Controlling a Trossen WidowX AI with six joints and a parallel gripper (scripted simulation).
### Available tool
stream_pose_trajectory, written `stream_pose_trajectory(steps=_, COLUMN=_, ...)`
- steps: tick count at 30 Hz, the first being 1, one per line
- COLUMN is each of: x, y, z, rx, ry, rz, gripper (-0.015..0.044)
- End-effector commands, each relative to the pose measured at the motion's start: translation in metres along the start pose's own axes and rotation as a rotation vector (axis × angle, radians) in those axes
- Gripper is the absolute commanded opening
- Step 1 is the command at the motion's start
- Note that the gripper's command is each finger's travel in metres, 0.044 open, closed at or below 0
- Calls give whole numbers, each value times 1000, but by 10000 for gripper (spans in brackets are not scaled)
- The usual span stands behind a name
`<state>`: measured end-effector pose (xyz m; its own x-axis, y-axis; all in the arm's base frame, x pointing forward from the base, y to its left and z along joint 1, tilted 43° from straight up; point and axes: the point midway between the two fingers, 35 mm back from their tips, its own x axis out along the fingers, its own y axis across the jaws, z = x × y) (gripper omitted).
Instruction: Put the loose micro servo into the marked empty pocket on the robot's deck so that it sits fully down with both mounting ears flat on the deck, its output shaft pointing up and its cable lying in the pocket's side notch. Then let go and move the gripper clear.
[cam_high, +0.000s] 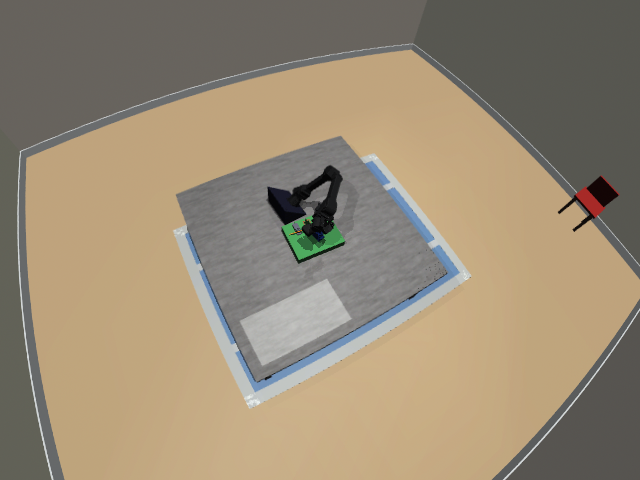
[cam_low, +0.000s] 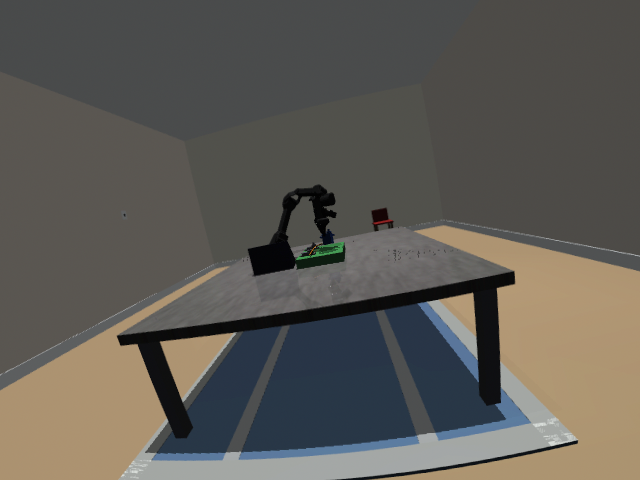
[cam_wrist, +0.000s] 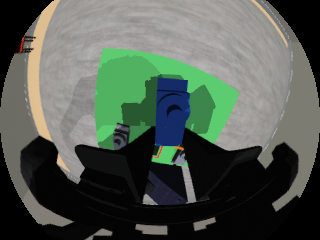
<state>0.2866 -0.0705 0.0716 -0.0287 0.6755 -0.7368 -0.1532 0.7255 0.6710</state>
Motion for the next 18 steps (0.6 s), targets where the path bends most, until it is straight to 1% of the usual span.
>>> stream_pose_trajectory(steps=1, x=-2, y=1, z=0, rx=87, ry=-8, rz=2, gripper=0)
stream_pose_trajectory(steps=3, x=-2, y=1, z=0, rx=129, ry=-8, rz=2, gripper=0)
stream_pose_trajectory(steps=9, x=-2, y=2, z=-3, rx=134, ry=-8, rz=2, gripper=0)
stream_pose_trajectory(steps=18, x=-2, y=8, z=-31, rx=135, ry=-7, rz=2, gripper=0)
